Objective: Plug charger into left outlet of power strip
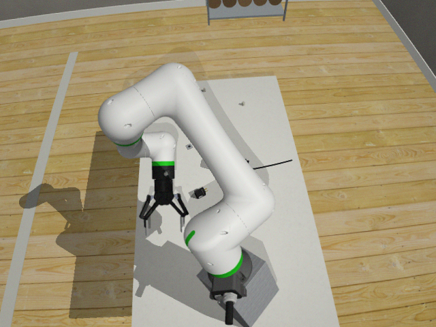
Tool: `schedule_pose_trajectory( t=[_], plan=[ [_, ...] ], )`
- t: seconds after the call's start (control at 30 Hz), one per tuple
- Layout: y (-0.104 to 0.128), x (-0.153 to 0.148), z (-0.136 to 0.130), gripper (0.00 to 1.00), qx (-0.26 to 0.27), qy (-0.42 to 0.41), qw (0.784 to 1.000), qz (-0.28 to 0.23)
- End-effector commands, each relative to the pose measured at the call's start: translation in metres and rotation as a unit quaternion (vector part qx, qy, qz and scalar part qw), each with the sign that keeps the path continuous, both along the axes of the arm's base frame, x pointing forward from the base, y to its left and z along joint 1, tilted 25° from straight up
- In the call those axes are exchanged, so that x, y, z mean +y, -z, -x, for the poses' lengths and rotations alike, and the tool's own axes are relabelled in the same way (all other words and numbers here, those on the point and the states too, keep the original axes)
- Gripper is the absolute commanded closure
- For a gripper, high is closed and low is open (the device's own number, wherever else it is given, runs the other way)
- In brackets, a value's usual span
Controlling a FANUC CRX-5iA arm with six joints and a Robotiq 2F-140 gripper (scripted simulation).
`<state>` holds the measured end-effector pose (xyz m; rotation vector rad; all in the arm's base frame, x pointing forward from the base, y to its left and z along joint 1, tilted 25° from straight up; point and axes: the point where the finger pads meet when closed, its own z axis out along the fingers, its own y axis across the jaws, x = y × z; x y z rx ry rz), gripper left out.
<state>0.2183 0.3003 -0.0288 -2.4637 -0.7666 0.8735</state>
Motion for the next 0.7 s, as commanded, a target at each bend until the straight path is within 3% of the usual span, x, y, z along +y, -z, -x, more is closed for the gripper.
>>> schedule_pose_trajectory(
  t=[0.0, 0.67],
  plan=[
    [-0.0005, 0.0001, -0.0003, 0.00, 0.000, 0.000, 1.000, 0.000],
    [0.0002, -0.0034, -0.0091, 0.00, -0.006, 0.029, 1.000, 0.005]
  ],
)
